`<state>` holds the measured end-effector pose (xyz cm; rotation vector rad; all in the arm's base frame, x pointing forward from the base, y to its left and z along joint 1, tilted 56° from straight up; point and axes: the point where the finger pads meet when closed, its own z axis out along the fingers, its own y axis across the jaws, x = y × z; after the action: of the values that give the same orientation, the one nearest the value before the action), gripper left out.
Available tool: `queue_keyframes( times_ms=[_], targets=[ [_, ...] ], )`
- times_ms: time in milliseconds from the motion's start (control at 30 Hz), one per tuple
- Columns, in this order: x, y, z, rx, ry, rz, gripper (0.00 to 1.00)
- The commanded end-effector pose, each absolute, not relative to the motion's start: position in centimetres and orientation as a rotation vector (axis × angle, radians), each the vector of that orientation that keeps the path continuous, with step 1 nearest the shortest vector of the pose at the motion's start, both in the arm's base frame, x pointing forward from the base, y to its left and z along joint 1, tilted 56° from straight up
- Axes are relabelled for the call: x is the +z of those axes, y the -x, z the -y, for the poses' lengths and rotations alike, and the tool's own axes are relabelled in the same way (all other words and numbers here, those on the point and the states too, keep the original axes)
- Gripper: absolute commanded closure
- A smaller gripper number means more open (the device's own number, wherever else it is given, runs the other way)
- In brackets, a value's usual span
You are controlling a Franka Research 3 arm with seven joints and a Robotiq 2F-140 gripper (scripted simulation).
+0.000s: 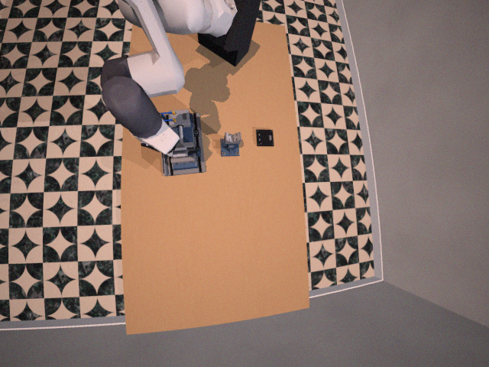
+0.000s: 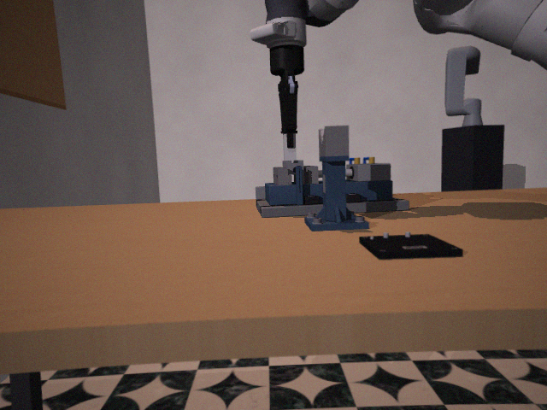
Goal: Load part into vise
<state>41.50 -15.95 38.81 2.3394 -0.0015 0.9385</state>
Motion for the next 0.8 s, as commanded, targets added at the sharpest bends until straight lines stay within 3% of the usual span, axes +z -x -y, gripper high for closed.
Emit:
queue_keyframes(
  times_ms=[0, 767],
  targets=[
    [38.63, -41.59, 15.75, 0.944, -2.343, 0.009, 1.0],
    [38.36, -41.7, 15.35, 0.944, -2.343, 0.009, 1.0]
  ],
)
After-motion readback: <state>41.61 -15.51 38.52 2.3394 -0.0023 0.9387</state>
